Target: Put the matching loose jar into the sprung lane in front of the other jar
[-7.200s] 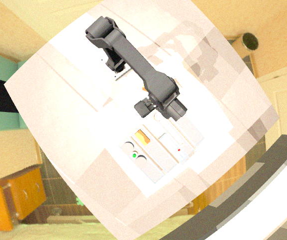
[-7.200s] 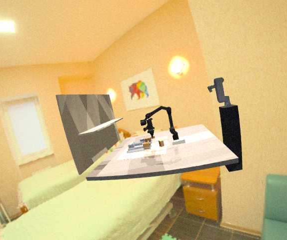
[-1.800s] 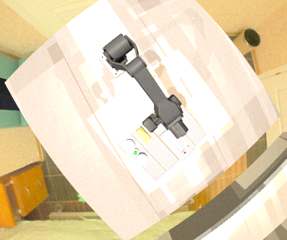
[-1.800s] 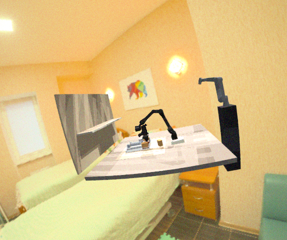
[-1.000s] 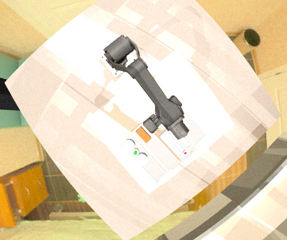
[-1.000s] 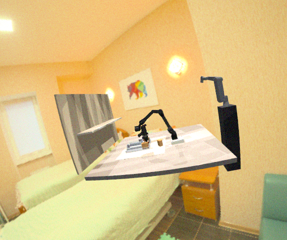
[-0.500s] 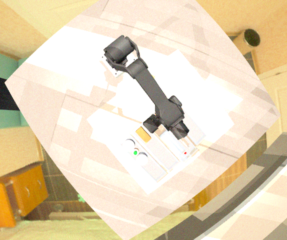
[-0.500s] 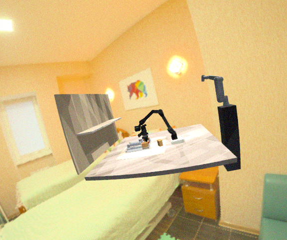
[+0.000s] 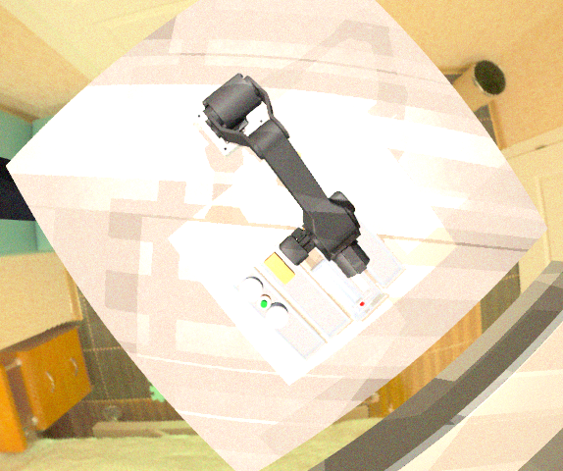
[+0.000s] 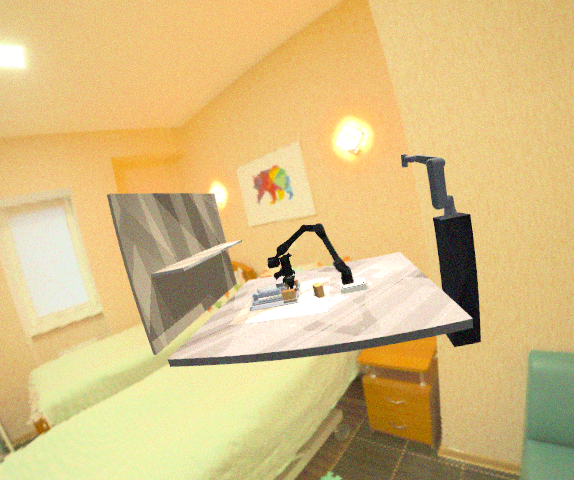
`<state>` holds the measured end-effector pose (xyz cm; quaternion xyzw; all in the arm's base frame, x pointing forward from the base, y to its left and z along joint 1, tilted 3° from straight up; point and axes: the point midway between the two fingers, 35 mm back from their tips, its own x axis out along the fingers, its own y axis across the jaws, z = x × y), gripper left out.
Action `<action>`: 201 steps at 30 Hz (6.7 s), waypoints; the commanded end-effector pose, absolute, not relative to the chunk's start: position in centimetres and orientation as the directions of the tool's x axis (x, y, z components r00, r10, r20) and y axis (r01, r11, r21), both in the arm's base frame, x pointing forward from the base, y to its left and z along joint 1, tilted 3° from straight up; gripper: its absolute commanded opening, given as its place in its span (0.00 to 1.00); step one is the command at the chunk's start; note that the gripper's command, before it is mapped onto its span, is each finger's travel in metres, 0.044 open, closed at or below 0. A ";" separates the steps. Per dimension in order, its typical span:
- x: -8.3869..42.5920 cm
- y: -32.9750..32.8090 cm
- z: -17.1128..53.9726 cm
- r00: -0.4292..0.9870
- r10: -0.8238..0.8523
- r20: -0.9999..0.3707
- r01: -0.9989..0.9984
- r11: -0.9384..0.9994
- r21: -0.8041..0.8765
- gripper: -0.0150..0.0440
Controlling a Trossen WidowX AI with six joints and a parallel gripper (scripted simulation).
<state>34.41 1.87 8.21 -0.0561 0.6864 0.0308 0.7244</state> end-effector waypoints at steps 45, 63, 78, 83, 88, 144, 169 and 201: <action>35.7 2.0 7.9 0.085 -0.030 -0.996 -0.117 0.992 -0.039 0.25; 35.6 2.0 7.3 0.085 -0.030 -0.996 -0.117 0.992 -0.039 0.25; 35.6 1.9 6.8 0.085 -0.030 -0.996 -0.117 0.992 -0.040 0.25; 35.5 1.9 6.6 0.085 -0.030 -0.996 -0.117 0.992 -0.040 0.25; 35.5 1.9 6.5 0.085 -0.030 -0.996 -0.117 0.992 -0.040 0.25; 35.5 1.9 6.0 0.085 -0.030 -0.996 -0.117 0.992 -0.040 0.25; 35.1 1.8 5.9 0.084 -0.030 -0.996 -0.117 0.992 -0.040 0.25; 34.6 1.8 5.9 0.084 -0.030 -0.996 -0.117 0.992 -0.040 0.25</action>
